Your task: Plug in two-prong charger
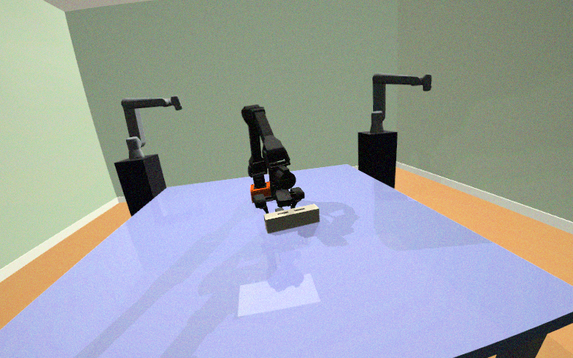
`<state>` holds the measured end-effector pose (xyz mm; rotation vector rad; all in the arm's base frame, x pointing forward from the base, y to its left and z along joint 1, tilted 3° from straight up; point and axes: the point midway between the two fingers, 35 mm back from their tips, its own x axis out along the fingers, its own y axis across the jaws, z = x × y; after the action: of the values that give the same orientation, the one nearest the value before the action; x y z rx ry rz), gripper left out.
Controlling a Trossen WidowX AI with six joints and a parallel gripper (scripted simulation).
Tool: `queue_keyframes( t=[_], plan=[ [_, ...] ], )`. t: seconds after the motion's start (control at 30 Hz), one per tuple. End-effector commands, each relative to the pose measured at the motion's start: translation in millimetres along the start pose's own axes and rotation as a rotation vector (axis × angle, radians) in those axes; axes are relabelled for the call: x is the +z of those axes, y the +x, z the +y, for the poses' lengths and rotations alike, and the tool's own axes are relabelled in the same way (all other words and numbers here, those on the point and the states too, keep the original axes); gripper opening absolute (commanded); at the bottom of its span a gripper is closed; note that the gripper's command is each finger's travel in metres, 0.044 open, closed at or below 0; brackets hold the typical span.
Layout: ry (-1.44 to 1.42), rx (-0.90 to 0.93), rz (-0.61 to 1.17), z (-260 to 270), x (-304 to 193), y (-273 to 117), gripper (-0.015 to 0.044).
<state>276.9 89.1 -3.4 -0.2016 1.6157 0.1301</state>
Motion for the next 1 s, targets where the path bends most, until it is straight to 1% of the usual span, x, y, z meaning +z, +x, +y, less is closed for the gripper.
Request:
queue_keyframes(
  t=[0.0, 0.97],
  plan=[
    [0.004, -0.002, -0.004, -0.3, -2.4, 0.5, 0.044],
    [0.005, -0.001, -0.018, 0.1, -16.4, 1.3, 0.044]
  ],
)
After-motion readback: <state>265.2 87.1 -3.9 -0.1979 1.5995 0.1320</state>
